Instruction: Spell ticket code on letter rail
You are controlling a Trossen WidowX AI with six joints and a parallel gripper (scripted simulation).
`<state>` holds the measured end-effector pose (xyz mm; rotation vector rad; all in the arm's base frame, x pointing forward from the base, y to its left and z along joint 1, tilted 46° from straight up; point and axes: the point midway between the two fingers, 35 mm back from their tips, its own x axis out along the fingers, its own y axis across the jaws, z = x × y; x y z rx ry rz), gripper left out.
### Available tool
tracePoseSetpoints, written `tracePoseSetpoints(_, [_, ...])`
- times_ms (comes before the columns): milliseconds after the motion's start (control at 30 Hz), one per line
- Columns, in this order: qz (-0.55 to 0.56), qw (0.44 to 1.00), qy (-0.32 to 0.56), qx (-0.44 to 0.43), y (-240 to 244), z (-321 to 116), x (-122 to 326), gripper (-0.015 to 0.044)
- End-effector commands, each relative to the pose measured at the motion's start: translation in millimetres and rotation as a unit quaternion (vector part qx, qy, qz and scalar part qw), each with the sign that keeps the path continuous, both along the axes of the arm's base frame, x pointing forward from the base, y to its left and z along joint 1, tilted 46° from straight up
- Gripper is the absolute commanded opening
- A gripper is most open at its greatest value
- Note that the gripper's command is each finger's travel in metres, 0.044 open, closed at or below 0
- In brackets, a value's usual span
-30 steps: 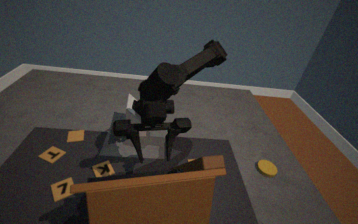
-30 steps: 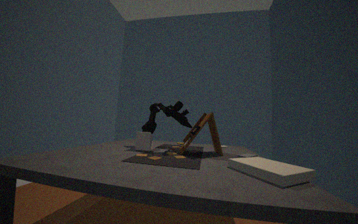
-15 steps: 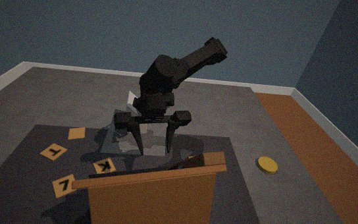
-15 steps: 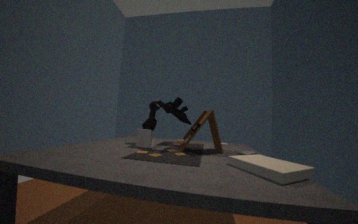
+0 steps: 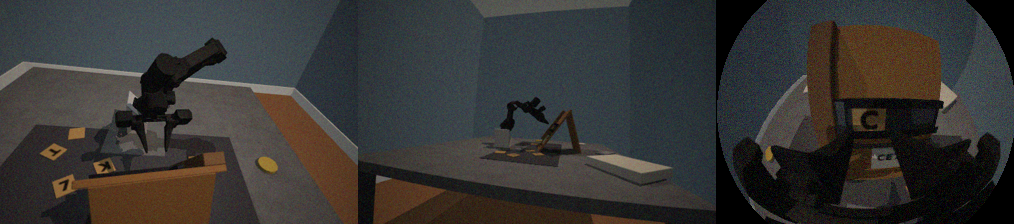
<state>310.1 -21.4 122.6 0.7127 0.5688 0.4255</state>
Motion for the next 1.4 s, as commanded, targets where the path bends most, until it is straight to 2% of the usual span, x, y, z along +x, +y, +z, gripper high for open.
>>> tracePoseSetpoints(0, [0.000,1.000,0.000,0.000,0.0,-0.3,0.0,0.0138])
tracePoseSetpoints(167, [0.000,1.000,0.000,0.000,0.0,-0.3,0.0,0.0006])
tracePoseSetpoints(200, [0.000,1.000,0.000,0.000,0.0,-0.3,0.0,0.0000])
tracePoseSetpoints(467, [0.001,1.000,0.003,-0.001,-0.6,-0.6,0.9,0.0000])
tracePoseSetpoints(567, [0.013,0.999,0.034,-0.016,-7.9,-5.6,11.6,0.0000])
tracePoseSetpoints(800, [0.078,0.987,0.126,-0.056,-22.5,-17.6,32.1,0.0000])
tracePoseSetpoints(1100, [0.218,0.949,0.217,-0.066,-22.9,-18.0,35.3,0.0000])
tracePoseSetpoints(1367, [0.244,0.940,0.228,-0.063,-22.2,-16.1,34.3,0.0000])
